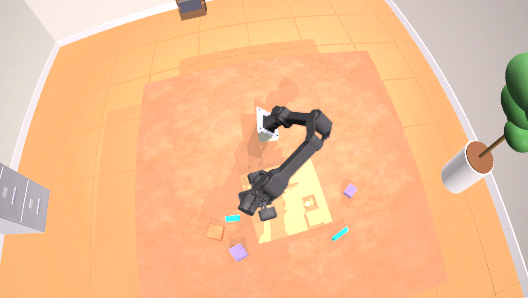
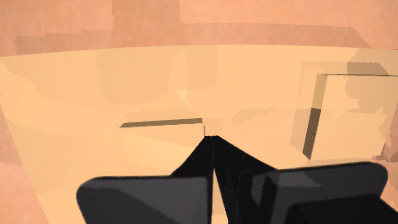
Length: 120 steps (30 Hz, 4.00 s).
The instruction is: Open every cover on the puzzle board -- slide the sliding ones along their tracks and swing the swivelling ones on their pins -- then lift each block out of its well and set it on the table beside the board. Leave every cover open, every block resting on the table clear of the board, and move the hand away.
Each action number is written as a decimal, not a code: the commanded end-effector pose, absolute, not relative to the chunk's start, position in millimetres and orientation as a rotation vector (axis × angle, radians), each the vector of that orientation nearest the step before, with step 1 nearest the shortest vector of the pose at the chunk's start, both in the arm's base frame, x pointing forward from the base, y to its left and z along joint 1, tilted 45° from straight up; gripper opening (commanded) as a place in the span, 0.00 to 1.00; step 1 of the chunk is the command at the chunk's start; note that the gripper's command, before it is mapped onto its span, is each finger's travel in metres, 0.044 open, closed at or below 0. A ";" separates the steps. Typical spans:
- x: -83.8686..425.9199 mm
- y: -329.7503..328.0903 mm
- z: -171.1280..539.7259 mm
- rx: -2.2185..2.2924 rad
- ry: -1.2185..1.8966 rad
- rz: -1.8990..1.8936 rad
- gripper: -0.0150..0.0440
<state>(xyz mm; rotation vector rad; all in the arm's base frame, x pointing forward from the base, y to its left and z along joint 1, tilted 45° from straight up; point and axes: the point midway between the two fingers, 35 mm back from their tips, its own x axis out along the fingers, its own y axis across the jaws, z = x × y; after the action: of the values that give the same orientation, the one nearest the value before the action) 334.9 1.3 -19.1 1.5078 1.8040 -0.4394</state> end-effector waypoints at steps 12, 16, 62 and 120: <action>336.0 7.1 -22.5 1.512 1.822 -0.444 0.25; 341.2 7.4 -22.6 1.512 1.822 -0.444 0.25; 389.2 20.8 -12.5 1.513 1.821 -0.441 0.25; 422.0 61.6 26.3 1.514 1.821 -0.437 0.25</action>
<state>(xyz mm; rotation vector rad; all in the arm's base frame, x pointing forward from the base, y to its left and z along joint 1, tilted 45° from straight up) 419.3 58.2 21.1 1.5100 1.8241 -0.4455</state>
